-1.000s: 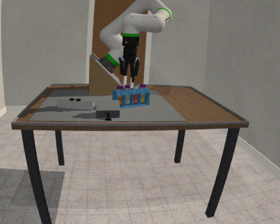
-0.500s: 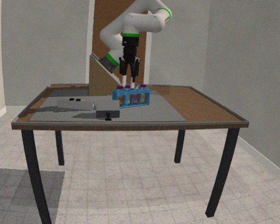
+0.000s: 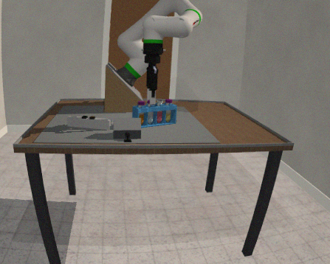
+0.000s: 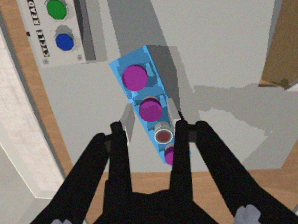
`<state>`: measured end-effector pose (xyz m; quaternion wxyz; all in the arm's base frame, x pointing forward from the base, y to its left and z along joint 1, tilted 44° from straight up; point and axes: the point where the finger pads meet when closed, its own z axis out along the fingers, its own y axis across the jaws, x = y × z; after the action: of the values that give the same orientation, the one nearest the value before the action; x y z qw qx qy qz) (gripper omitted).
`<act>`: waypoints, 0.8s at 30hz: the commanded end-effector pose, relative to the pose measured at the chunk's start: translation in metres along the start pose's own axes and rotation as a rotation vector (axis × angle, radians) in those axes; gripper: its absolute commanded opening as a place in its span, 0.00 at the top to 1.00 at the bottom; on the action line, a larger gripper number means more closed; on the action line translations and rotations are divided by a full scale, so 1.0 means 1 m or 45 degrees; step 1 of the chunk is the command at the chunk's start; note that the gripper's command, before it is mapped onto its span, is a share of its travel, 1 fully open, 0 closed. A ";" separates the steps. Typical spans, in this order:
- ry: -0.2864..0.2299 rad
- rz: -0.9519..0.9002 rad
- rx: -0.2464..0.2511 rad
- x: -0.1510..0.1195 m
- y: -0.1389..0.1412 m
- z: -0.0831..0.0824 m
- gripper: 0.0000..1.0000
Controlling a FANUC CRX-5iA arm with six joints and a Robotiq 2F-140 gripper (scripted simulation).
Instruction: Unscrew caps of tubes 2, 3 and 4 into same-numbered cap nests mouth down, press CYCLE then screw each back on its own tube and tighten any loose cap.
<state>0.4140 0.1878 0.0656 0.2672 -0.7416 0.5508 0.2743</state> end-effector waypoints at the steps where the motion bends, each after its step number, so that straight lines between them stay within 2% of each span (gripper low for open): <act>1: 0.028 0.302 -0.011 0.000 0.000 0.000 0.65; 7: 0.028 0.302 -0.011 0.000 0.000 0.000 0.65; 8: 0.028 0.302 -0.011 0.000 0.000 0.000 1.00; 22: 0.028 0.302 -0.011 0.000 0.000 0.000 1.00; 24: 0.027 0.175 -0.013 0.000 0.000 0.000 1.00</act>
<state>0.4141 0.1877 0.0658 0.2243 -0.6772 0.6344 0.2977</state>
